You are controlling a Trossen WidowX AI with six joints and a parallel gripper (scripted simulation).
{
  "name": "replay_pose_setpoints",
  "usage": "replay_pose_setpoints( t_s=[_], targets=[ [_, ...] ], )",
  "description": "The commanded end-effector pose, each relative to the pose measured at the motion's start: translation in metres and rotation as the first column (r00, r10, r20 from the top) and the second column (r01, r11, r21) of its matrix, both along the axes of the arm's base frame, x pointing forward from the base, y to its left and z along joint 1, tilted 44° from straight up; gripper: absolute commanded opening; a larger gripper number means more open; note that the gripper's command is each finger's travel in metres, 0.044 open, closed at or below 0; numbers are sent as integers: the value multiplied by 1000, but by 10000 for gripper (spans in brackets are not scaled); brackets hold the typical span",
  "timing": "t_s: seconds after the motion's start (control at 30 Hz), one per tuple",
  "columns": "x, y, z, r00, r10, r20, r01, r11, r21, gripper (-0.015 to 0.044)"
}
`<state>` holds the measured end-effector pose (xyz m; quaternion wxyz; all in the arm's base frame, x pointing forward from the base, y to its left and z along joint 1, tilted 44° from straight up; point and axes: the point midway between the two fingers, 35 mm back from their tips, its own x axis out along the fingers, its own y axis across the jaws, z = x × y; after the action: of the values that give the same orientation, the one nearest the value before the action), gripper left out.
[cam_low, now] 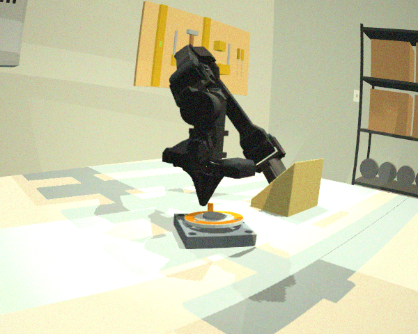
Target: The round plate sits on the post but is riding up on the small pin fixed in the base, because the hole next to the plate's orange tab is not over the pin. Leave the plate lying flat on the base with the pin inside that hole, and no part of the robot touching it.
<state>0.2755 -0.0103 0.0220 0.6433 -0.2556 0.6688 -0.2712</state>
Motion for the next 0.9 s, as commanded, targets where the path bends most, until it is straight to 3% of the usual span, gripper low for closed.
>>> replay_pose_setpoints(
  t_s=[0.0,0.87],
  targets=[
    [-7,1,-3,1000,-8,-4,8,1000,2,0],
    [-28,30,-21,1000,-8,-5,8,1000,4,0]
  ],
)
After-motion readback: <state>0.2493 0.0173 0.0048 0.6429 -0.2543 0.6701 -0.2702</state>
